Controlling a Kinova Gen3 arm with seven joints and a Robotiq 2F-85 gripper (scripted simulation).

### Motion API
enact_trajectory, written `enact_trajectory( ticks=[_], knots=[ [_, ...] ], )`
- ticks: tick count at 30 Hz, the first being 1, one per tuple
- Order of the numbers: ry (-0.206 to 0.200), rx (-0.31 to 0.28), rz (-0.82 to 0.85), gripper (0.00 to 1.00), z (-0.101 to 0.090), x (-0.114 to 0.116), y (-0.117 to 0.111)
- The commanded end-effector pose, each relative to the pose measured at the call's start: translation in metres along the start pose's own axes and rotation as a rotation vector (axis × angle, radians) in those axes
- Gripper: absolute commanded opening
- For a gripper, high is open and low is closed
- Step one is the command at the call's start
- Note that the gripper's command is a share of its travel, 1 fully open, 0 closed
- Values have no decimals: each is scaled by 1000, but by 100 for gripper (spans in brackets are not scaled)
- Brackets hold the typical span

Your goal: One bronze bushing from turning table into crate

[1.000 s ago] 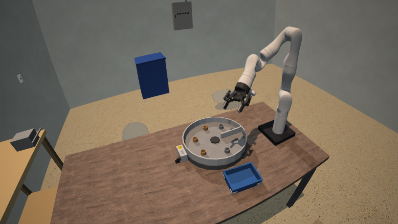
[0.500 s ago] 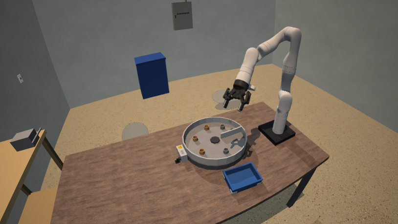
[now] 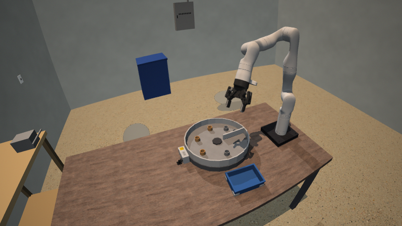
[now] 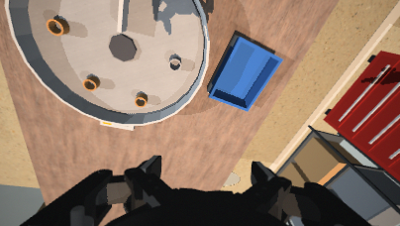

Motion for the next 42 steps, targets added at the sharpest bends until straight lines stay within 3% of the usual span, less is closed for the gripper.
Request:
enact_trajectory(
  ticks=[1,8,13,25,30,42],
  knots=[
    [-20,45,-1,100,6,0,4],
    [-20,45,-1,100,6,0,4],
    [-43,280,-8,100,7,0,24],
    [-43,280,-8,100,7,0,24],
    [-66,514,-16,100,13,0,43],
    [-66,514,-16,100,13,0,43]
  ],
)
Point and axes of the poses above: the point where the finger pads meet when closed, its own z axis out along the fingers, its own x axis across the jaws, y = z × x, the point moved 9 cm from there along -z, back along the fingers, and after that the axes turned 11 degrees about -z, right-handed, at the moved point
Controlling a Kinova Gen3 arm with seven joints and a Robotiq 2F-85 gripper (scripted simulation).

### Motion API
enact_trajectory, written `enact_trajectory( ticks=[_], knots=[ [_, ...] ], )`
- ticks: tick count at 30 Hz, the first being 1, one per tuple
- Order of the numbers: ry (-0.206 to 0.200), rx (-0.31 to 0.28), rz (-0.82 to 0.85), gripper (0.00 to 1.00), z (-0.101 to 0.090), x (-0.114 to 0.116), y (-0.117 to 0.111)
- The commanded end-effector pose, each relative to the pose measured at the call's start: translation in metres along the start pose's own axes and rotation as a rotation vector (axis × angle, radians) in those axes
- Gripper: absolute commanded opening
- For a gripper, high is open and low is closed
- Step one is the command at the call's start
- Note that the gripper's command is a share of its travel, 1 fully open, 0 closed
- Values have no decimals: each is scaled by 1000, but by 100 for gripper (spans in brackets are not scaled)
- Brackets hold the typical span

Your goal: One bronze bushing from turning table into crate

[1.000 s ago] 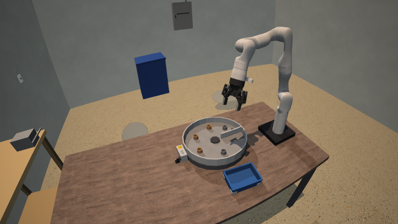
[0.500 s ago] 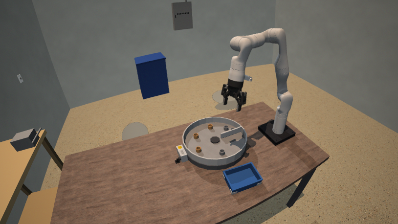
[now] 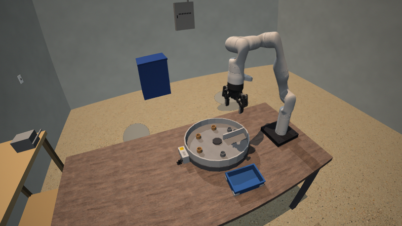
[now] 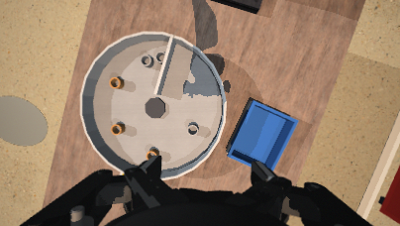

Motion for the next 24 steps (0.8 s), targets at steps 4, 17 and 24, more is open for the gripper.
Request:
enact_trajectory(
  ticks=[4,17,24],
  knots=[
    [1,4,0,100,18,-23,-27],
    [2,5,0,100,23,-29,-34],
    [6,13,0,100,47,-58,-67]
  ],
)
Point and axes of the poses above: the point where the finger pads meet when closed, its own z axis out along the fingers, its own x axis across the jaws, y = z × x, the point moved 9 cm from there along -z, back along the fingers, and after that the axes turned 11 degrees about -z, right-handed, at the moved point
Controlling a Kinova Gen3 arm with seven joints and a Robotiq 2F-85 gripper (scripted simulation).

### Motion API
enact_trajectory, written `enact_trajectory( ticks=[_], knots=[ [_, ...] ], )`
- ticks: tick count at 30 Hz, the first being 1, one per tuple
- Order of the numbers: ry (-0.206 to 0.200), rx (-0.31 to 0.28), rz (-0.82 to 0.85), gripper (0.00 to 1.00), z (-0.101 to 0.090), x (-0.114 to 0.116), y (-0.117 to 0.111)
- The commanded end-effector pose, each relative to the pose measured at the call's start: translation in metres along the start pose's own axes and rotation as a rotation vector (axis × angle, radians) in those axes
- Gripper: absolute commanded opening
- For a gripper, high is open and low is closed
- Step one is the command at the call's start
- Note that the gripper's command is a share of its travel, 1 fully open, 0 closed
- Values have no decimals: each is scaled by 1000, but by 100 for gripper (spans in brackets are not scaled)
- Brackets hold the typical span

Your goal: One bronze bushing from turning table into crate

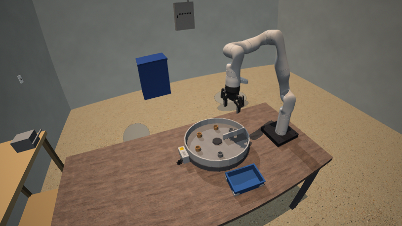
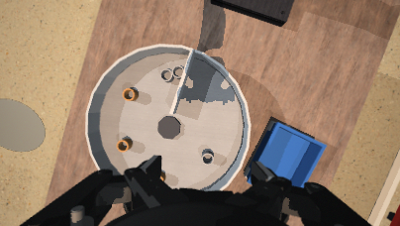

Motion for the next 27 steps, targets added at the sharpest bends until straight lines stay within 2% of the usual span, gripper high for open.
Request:
enact_trajectory(
  ticks=[1,10,15,27],
  knots=[
    [-5,1,23,100,0,-8,-9],
    [-5,1,23,100,0,-8,-9],
    [-2,9,23,100,24,-37,-43],
    [-2,9,23,100,24,-37,-43]
  ],
)
Point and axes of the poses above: the point where the finger pads meet when closed, its own z axis out along the fingers, its own x axis across the jaws, y = z × x, the point moved 9 cm from there along -z, back along the fingers, and after that the axes turned 11 degrees about -z, right-handed, at the moved point
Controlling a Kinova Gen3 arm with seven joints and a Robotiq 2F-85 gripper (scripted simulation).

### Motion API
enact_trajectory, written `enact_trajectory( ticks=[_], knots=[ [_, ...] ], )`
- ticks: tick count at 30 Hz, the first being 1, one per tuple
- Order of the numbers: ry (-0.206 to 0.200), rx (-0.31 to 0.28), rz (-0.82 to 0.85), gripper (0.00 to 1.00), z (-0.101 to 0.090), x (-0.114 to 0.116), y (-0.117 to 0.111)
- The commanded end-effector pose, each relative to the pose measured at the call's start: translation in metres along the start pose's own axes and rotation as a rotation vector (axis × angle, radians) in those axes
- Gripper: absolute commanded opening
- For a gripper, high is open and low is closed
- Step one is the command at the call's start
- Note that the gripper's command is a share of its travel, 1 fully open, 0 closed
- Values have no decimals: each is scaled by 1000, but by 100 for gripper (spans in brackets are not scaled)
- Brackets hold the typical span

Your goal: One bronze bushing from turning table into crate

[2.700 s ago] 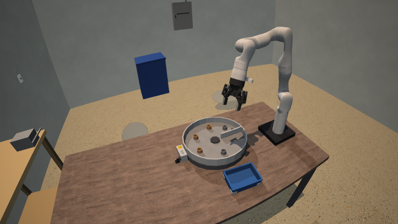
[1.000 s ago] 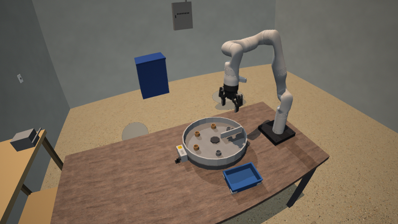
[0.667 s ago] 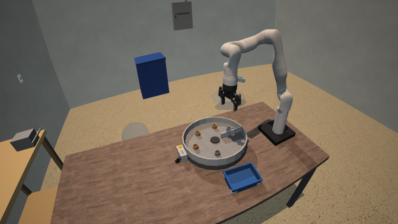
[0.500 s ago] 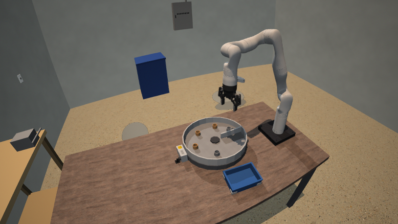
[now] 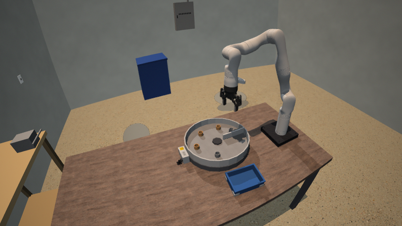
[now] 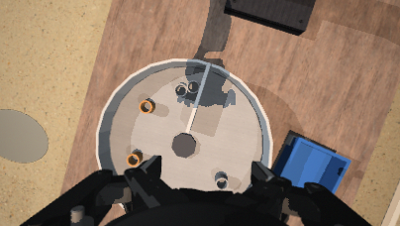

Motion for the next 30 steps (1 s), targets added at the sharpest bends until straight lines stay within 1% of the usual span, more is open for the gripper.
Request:
enact_trajectory(
  ticks=[1,5,17,22,30],
  knots=[
    [-1,0,0,100,4,-6,-7],
    [2,6,0,100,24,-29,-33],
    [2,6,0,100,24,-29,-33],
    [5,13,0,100,48,-58,-66],
    [5,13,0,100,48,-58,-66]
  ],
)
Point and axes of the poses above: the point where the finger pads meet when closed, its own z axis out along the fingers, its own x axis across the jaws, y = z × x, the point moved 9 cm from there along -z, back along the fingers, and after that the axes turned 11 degrees about -z, right-handed, at the moved point
